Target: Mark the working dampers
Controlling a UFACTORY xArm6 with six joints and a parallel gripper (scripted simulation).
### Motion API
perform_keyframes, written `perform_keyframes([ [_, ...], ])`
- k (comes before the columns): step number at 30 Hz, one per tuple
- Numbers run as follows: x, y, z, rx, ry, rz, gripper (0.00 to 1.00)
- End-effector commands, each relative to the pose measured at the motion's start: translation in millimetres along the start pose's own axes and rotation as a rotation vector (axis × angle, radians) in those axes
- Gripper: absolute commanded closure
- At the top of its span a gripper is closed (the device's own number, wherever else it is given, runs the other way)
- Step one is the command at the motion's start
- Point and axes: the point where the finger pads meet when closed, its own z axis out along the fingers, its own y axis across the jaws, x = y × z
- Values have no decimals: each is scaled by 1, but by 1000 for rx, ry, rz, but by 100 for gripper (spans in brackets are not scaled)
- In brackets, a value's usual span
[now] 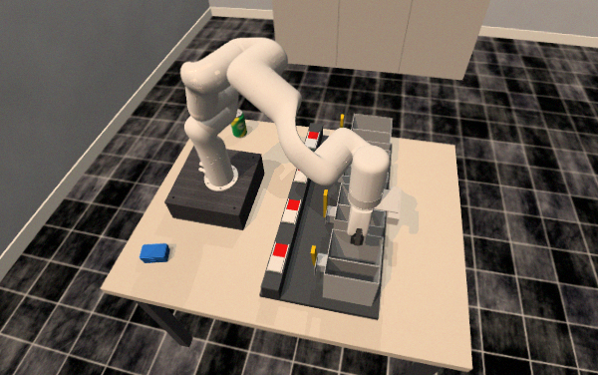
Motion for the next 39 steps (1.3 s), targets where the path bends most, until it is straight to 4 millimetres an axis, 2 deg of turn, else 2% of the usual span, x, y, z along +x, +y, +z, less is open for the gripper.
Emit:
perform_keyframes([
  [1,-8,4,0,16,3,0,61],
  [3,-39,16,7,81,3,0,61],
  [11,-107,41,23,224,4,0,61],
  [15,-112,43,24,236,5,0,61],
  [39,-112,42,27,236,5,0,61],
])
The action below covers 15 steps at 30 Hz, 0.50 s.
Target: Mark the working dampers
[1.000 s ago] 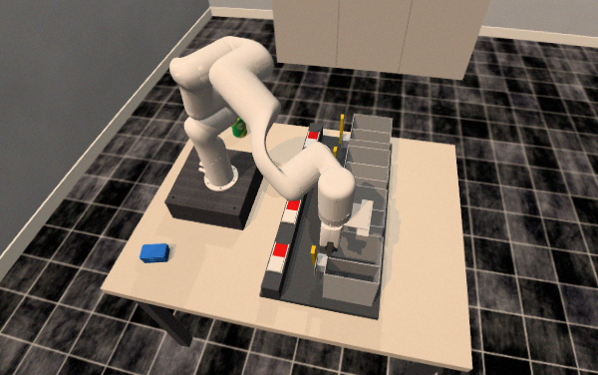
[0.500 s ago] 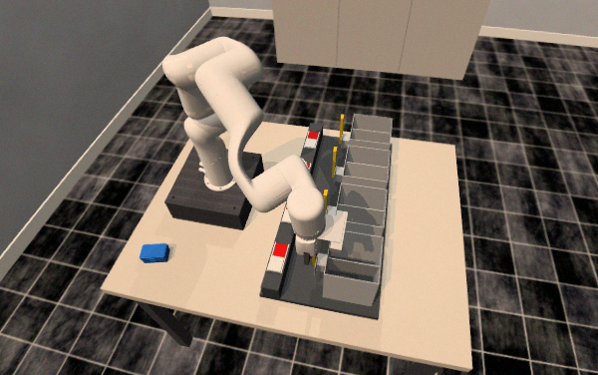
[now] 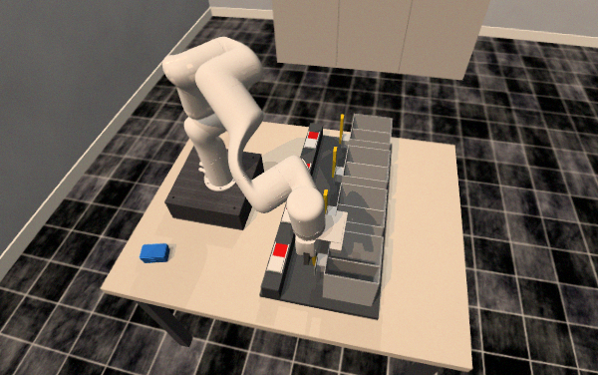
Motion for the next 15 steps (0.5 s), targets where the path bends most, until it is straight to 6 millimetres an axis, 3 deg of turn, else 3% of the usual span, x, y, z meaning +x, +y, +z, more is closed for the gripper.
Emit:
perform_keyframes([
  [1,1,0,0,-3,4,-1,61],
  [15,1,1,18,-3,4,-1,61],
])
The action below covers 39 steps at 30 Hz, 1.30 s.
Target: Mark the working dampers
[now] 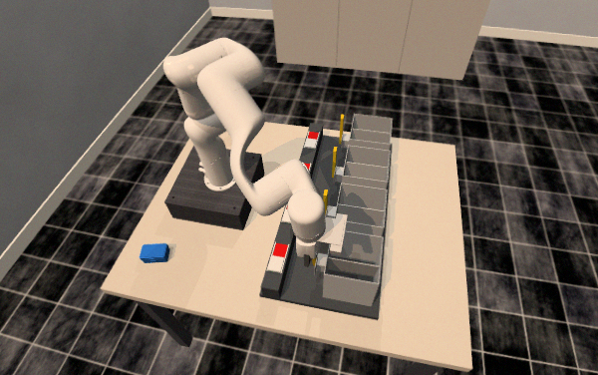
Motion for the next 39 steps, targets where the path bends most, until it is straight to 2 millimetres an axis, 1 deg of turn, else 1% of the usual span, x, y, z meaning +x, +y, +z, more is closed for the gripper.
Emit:
perform_keyframes([
  [1,1,0,5,-3,4,-1,61],
  [8,1,1,21,-3,4,-1,61],
  [10,1,1,21,-3,4,-1,61],
  [24,2,1,49,-3,4,-1,61],
  [39,2,1,57,-3,4,-1,61],
])
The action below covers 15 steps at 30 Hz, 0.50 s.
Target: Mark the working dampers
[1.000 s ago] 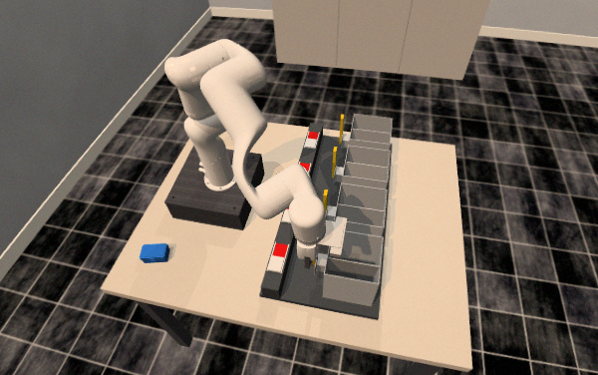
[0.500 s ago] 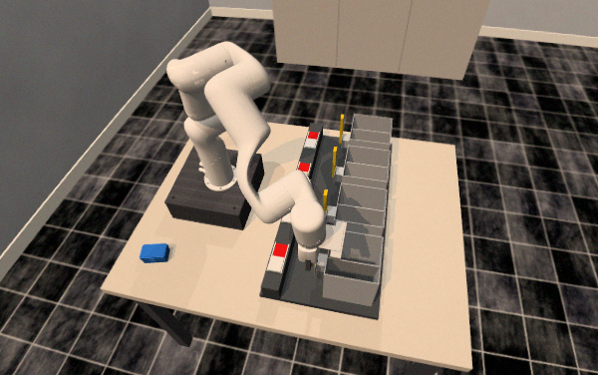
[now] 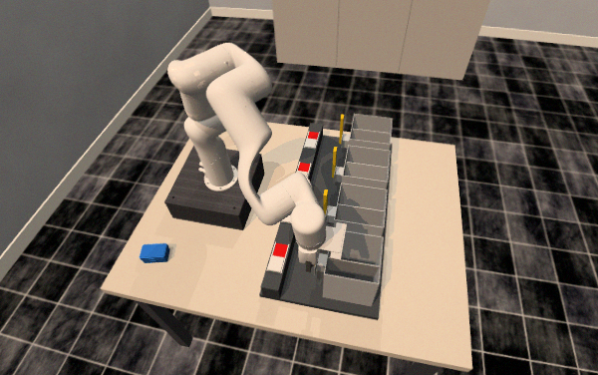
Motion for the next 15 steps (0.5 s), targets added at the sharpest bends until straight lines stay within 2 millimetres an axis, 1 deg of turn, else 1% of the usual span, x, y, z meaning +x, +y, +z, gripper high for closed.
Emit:
perform_keyframes([
  [1,1,1,-2,-3,4,-1,61],
  [13,1,1,-2,-3,4,-1,61],
  [14,1,1,-2,-3,4,-1,81],
  [15,1,1,-2,-3,4,-1,81],
])
